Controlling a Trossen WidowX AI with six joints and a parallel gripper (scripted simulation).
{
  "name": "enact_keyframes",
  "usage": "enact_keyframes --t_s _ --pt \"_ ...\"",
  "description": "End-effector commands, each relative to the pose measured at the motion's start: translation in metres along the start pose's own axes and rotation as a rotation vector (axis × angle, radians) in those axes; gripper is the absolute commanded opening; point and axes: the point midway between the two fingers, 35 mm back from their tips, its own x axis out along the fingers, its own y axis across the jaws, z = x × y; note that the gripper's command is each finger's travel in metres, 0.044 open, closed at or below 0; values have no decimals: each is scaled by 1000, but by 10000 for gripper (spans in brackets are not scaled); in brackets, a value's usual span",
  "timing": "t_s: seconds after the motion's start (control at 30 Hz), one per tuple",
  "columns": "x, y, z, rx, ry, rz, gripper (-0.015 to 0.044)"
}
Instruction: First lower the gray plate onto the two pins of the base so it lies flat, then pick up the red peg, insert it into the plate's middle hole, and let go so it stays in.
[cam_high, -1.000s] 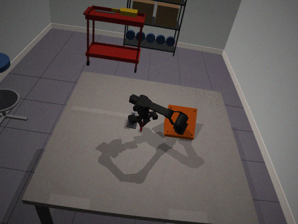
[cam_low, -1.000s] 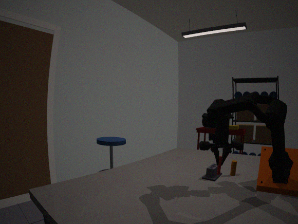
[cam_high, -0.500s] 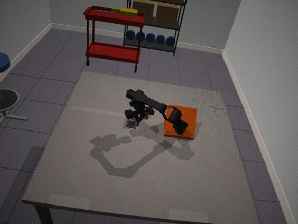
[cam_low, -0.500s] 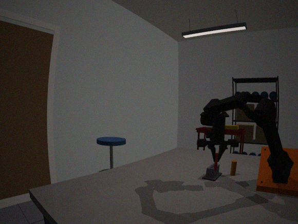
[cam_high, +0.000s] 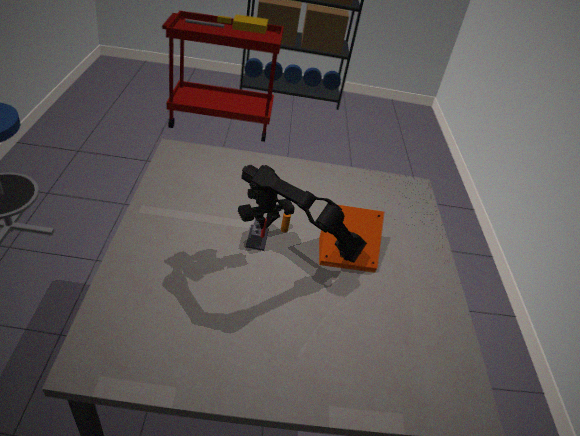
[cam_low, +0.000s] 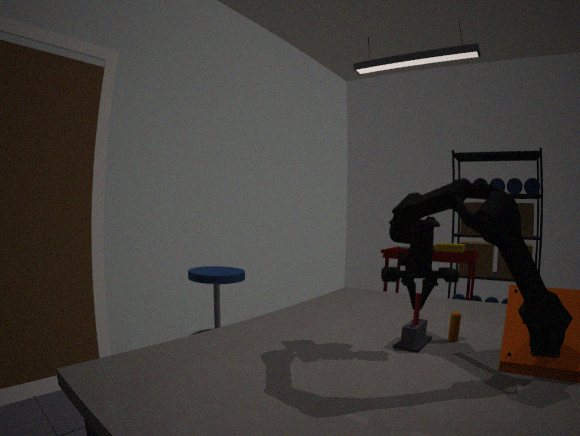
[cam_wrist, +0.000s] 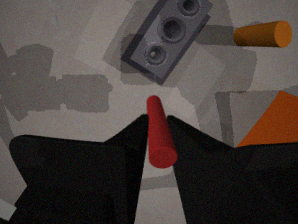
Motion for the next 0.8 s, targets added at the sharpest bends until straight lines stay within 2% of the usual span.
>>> enact_keyframes --t_s 0.0,0.77 --pt "-1 0 12 -6 -7 0 0" --pt "4 -12 72 -9 -2 1 0"
